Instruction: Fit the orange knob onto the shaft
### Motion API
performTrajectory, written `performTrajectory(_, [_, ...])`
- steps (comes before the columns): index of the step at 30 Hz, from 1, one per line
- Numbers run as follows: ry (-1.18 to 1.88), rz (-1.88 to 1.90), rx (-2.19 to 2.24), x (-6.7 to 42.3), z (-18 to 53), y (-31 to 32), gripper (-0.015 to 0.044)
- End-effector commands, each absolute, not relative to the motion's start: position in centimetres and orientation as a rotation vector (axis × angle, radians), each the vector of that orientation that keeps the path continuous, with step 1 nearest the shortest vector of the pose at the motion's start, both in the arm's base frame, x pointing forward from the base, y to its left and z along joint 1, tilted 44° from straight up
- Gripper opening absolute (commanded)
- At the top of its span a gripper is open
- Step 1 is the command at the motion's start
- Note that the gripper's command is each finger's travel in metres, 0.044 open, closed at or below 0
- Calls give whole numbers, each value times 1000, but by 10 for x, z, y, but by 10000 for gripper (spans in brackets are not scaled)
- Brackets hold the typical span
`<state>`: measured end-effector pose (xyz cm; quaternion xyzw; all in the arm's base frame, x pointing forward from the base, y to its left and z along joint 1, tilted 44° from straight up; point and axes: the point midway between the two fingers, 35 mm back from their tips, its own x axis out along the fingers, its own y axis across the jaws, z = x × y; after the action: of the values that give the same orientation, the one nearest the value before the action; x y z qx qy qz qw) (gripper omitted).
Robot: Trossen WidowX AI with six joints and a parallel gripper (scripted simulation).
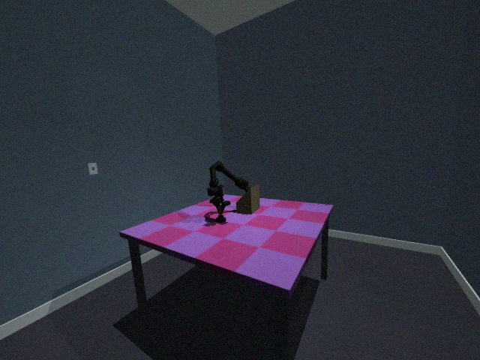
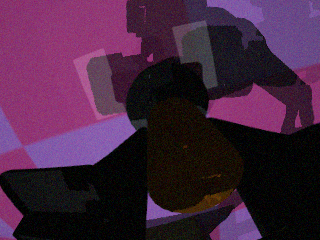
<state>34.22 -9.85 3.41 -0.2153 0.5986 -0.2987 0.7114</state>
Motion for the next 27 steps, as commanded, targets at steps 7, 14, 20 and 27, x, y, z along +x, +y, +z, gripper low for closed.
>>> performTrajectory(7, [1323, -671, -471, 343, 39, -98, 0])
performTrajectory(14, [1241, -794, -309, 343, 37, -98, 0])
performTrajectory(20, [1241, -794, -309, 342, 35, -99, 0])
performTrajectory(27, [1241, -794, -309, 343, 35, -100, 0])
